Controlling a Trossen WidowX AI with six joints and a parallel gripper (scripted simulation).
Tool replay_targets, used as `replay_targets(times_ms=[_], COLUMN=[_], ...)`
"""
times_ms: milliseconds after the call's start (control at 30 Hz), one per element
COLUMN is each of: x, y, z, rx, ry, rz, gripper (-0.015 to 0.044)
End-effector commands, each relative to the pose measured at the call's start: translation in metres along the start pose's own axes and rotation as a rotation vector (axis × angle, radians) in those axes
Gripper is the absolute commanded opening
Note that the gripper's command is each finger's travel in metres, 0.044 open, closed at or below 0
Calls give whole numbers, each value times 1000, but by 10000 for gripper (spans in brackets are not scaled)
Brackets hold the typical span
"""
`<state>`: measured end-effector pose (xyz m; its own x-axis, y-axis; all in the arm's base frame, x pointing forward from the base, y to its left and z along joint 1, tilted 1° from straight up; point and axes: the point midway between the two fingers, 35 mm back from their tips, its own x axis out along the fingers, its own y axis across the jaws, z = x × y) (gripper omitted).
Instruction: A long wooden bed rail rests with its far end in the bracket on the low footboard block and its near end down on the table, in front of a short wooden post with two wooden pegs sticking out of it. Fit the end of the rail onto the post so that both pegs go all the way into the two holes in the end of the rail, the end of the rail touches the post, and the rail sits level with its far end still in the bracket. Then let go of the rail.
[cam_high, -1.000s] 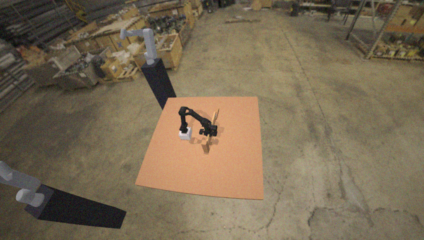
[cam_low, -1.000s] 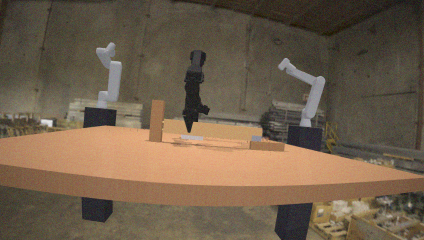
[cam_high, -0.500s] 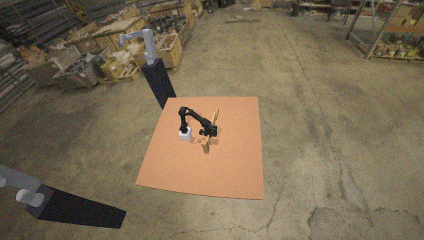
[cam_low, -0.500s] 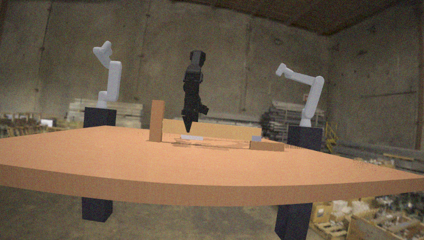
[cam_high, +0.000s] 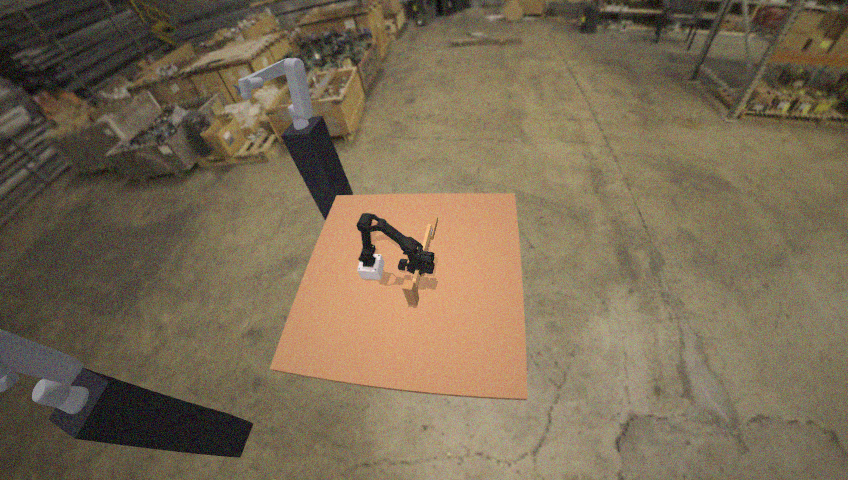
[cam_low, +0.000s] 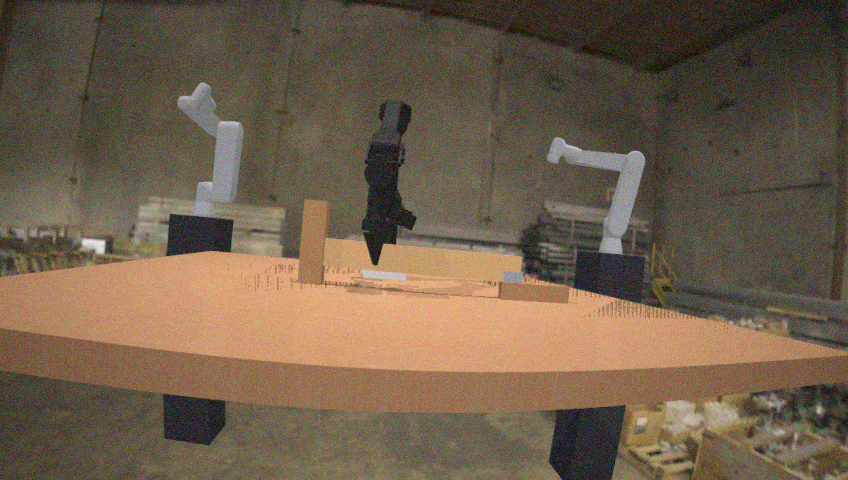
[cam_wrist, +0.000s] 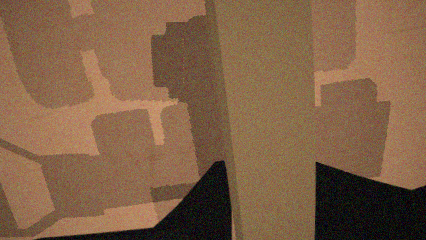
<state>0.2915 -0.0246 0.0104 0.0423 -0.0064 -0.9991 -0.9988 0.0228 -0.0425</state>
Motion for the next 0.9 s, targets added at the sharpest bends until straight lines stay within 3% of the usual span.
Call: replay_targets(times_ms=[0, 333, 467, 600, 867], x=[0, 0, -2, -28, -30], y=[0, 0, 0, 0, 1], z=[0, 0, 2, 29, 31], rx=[0, 0, 0, 0, 0], ry=[0, 0, 0, 1, 1], rz=[1, 1, 0, -7, -8], gripper=[184, 440, 440, 440, 440])
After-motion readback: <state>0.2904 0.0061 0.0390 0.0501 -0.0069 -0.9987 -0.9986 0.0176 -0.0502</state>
